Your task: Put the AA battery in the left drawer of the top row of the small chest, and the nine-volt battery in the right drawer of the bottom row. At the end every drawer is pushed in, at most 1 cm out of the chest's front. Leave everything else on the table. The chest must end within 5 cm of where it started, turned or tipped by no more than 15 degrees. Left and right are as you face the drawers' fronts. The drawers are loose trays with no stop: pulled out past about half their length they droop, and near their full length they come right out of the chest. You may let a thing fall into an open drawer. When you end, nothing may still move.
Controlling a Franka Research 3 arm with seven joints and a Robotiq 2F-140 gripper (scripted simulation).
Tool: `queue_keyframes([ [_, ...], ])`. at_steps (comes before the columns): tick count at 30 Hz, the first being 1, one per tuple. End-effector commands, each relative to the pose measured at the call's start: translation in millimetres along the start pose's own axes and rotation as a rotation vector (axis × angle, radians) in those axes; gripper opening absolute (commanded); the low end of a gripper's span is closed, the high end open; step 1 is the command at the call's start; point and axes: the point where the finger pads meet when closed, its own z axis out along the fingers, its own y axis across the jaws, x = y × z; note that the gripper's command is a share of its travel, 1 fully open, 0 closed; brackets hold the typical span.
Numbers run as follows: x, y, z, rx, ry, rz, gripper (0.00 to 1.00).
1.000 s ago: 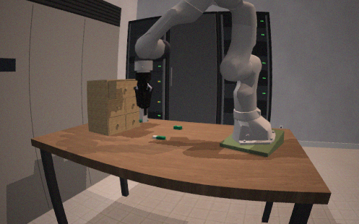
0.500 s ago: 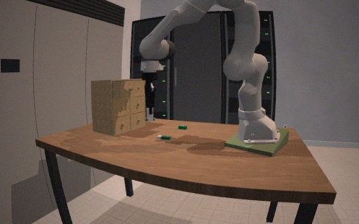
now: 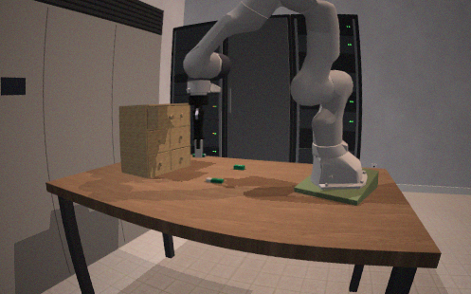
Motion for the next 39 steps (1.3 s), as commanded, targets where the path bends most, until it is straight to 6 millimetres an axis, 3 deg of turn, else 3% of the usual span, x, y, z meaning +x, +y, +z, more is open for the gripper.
queue_keyframes([
  [1,1,-7,0,-0.005,-0.001,0.256,0.06],
  [5,1,-7,0,-0.005,-0.001,0.256,0.06],
  [6,3,-13,0,-0.005,-0.001,0.343,0.06],
  [16,6,-23,-1,-0.006,-0.001,0.488,0.06],
  [29,6,-23,-3,-0.006,-0.001,0.489,0.06],
  [39,6,-23,-17,-0.005,-0.001,0.49,0.06],
])
